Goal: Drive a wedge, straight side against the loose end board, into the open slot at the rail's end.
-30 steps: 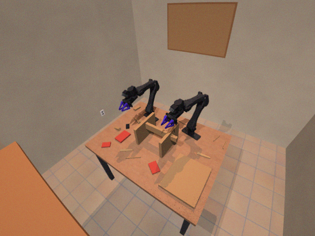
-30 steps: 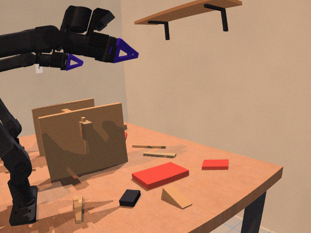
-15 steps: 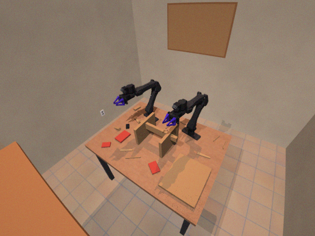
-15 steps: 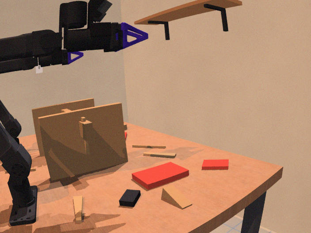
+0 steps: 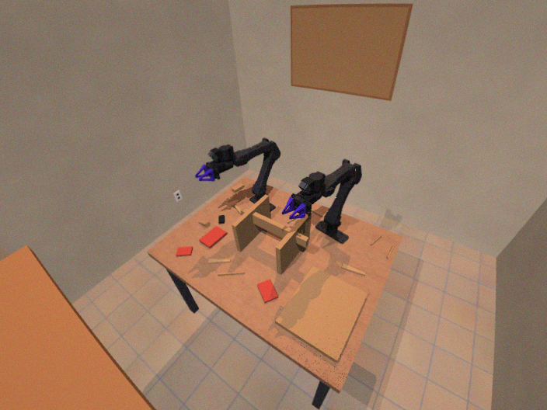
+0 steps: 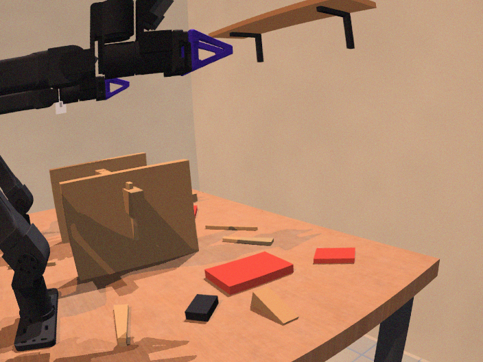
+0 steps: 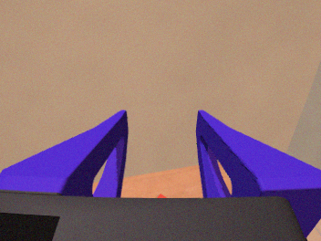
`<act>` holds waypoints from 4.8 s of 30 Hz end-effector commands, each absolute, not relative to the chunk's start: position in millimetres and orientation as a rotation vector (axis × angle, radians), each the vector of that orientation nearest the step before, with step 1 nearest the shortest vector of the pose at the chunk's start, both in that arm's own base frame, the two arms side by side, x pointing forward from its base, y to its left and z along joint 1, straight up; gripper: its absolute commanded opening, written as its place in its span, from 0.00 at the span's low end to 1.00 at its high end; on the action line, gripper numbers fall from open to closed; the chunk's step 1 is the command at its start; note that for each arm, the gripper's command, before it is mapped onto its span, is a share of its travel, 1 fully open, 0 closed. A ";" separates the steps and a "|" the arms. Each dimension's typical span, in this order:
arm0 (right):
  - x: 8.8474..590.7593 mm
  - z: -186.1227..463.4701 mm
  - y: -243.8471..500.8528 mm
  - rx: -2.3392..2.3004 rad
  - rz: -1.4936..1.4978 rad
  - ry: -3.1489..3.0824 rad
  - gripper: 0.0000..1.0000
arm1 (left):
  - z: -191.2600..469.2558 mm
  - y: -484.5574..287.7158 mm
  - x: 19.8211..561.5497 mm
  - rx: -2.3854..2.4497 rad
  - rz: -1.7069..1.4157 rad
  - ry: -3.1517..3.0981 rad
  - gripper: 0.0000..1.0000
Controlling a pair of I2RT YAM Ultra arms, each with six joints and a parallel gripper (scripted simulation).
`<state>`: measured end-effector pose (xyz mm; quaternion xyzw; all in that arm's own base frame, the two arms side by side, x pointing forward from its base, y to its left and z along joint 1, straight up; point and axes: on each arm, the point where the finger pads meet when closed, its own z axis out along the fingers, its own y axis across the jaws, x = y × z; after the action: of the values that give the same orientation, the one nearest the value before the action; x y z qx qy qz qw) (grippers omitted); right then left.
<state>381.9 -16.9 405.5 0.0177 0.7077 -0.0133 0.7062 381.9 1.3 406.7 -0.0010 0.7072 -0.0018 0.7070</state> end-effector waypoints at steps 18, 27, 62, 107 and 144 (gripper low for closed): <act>340.4 449.6 -142.1 0.284 -0.320 1.441 0.39 | 430.3 2.2 370.1 -0.006 -0.001 1.519 0.40; 318.1 445.0 -195.3 0.402 -0.444 1.437 0.39 | 430.3 2.2 370.1 -0.006 -0.001 1.519 0.40; 234.4 447.8 -287.4 0.654 -0.716 1.366 0.39 | 430.5 1.5 370.0 -0.004 -0.004 1.518 0.43; 230.7 447.5 -289.1 0.663 -0.726 1.361 0.39 | 253.0 158.2 373.3 -0.768 0.035 2.017 0.43; 230.7 447.5 -289.1 0.663 -0.726 1.361 0.39 | 103.9 259.0 216.0 -2.009 0.044 2.022 0.43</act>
<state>237.8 -298.2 409.6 0.3068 0.6354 -0.3083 0.6380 232.9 255.1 107.7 -0.6588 0.7296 0.0170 0.1828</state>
